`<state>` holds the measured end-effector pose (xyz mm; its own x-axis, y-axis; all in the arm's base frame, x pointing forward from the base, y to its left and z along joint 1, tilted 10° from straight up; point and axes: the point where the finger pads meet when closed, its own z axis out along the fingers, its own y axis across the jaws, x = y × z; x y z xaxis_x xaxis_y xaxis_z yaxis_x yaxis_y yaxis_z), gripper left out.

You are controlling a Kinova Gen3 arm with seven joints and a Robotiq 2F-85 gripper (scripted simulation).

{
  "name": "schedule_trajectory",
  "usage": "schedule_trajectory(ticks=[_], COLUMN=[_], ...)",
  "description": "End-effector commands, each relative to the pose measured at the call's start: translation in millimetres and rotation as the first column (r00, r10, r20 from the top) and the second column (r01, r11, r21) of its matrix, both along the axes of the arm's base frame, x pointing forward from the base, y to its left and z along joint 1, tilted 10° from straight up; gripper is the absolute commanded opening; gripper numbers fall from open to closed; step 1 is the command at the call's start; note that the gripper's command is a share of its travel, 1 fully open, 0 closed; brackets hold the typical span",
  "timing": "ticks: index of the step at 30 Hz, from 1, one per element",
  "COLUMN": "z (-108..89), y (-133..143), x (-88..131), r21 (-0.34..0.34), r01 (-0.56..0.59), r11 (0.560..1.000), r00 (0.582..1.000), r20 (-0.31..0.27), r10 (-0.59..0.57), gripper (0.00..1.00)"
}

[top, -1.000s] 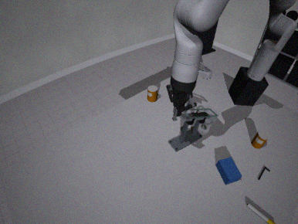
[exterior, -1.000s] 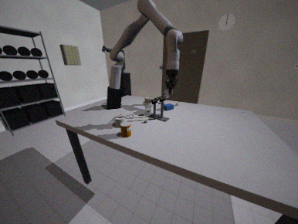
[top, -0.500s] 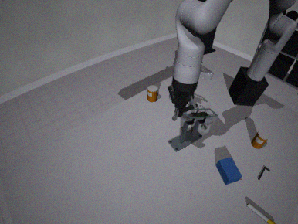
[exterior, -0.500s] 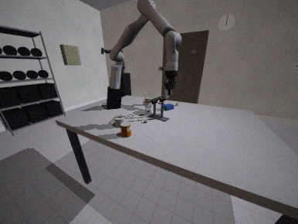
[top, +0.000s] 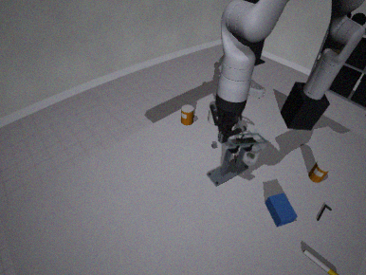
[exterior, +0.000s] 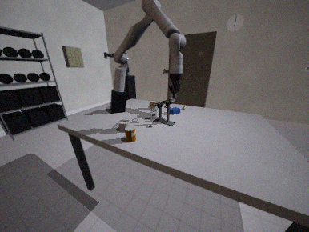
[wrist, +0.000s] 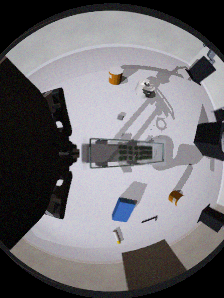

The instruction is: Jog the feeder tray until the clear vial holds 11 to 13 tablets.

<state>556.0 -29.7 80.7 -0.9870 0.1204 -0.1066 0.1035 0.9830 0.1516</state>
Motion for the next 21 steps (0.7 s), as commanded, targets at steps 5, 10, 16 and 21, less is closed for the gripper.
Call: schedule_trajectory(ticks=[5, 10, 16, 21], z=[8.2, 10.0, 10.0, 10.0], y=[-3, -4, -4, -4], x=[16, 20, 20, 20], r21=[0.001, 0.001, 0.001, 0.001], r01=[-0.001, -0.001, -0.001, -0.001], r11=[1.000, 1.000, 1.000, 1.000], r00=[1.000, 1.000, 1.000, 1.000], r20=[-0.008, -0.008, -0.008, -0.008], r10=[0.001, 0.001, 0.001, 0.001], gripper=[0.00, 0.00, 0.00, 0.00])
